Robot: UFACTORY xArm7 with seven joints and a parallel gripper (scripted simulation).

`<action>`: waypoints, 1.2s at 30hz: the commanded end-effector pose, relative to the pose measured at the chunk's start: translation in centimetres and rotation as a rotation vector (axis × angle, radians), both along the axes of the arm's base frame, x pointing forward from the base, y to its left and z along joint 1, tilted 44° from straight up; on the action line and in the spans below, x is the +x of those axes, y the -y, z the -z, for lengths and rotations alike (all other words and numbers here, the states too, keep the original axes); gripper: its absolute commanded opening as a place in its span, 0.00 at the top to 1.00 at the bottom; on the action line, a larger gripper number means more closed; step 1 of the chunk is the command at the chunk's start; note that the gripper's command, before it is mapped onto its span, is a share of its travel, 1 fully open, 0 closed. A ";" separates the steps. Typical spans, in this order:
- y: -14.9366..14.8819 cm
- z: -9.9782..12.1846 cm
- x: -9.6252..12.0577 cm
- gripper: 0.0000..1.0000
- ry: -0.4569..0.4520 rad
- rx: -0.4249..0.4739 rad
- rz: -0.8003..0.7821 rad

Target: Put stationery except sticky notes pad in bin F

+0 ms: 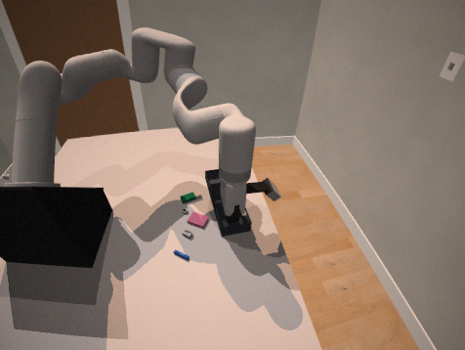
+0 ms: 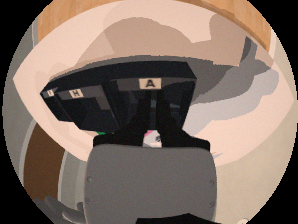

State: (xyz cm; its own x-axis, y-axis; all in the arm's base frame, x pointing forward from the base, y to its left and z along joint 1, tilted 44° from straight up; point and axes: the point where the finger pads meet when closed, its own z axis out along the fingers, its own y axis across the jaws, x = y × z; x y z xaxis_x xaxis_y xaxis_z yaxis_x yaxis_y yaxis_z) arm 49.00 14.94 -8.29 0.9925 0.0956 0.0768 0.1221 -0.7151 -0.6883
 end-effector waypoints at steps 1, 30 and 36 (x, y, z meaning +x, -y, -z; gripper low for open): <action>0.2 -0.1 0.2 0.93 0.003 -0.002 0.003; 1.2 -1.2 0.2 0.93 0.003 -0.002 0.003; 1.8 -1.7 0.2 0.93 0.003 -0.002 0.003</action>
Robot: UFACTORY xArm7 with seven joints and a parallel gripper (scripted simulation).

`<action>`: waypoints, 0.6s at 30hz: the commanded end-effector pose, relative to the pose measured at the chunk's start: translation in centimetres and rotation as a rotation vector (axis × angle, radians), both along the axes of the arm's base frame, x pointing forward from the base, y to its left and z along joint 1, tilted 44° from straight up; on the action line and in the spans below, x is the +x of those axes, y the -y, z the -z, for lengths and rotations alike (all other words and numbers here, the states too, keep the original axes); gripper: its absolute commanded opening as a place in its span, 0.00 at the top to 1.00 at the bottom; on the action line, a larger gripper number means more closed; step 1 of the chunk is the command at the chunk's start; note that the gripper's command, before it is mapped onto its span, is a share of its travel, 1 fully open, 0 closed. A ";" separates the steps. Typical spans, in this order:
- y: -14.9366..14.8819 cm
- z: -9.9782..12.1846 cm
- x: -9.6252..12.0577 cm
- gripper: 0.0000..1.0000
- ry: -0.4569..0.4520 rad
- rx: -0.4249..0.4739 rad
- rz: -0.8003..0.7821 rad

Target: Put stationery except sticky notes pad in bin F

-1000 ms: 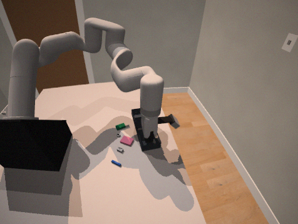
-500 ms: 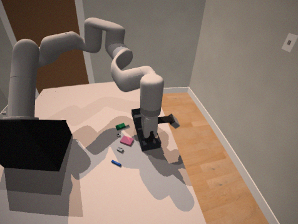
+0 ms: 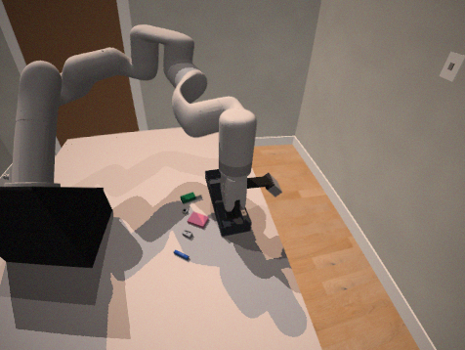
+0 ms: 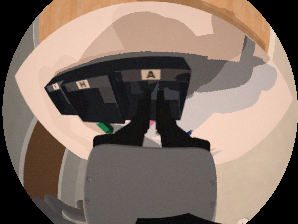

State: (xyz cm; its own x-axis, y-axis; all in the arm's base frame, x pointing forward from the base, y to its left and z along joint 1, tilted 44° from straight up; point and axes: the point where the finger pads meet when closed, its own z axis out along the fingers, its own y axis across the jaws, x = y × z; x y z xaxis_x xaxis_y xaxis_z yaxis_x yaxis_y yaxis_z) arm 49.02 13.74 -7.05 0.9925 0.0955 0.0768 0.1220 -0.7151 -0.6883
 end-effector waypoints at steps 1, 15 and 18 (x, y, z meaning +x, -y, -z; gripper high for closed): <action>0.7 -0.6 0.1 0.93 0.003 -0.002 0.003; 3.1 -3.2 0.2 0.93 0.003 -0.002 0.003; 3.1 -3.2 0.2 0.93 0.003 -0.002 0.003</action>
